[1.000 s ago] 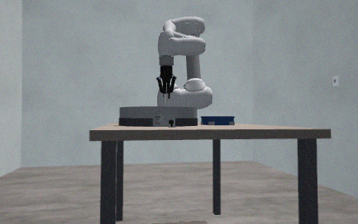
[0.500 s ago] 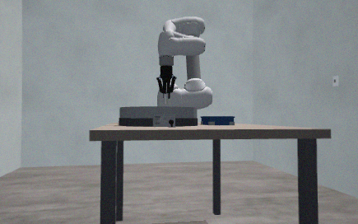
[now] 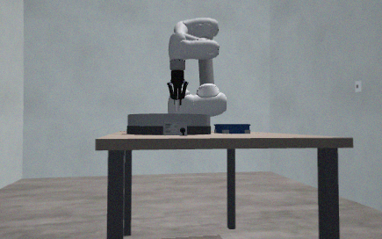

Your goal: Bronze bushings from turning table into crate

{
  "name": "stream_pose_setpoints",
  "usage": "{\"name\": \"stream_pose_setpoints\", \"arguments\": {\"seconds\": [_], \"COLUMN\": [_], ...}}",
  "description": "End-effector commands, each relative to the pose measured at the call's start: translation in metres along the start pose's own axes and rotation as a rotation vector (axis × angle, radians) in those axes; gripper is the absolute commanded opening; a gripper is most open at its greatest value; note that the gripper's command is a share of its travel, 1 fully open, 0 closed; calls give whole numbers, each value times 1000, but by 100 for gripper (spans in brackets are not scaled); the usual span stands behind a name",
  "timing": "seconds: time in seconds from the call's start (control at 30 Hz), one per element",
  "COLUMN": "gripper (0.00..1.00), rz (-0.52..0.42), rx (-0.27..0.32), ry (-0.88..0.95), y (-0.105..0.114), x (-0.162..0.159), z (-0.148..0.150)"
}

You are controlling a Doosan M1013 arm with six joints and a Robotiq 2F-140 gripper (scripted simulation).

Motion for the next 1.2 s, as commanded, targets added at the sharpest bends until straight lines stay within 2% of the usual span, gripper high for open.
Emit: {"name": "stream_pose_setpoints", "arguments": {"seconds": [0.0, 0.07, 0.23, 1.17], "gripper": [10, 10, 10, 10], "rz": [6, 6, 6, 6], "rx": [7, 7, 7, 7], "ry": [-1, -1, -1, -1], "y": [-7, -7, -24, -24], "x": [5, 5, 5, 5], "z": [-2, -2, -3, -3]}}
Point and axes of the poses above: the point where the finger pads meet when closed, its own y axis back along the fingers, its own z axis across the jaws, x = y × z, the point moved 8 cm from there along y, back along the fingers, and after that the axes turned 12 degrees about y, right-handed, at the moved point
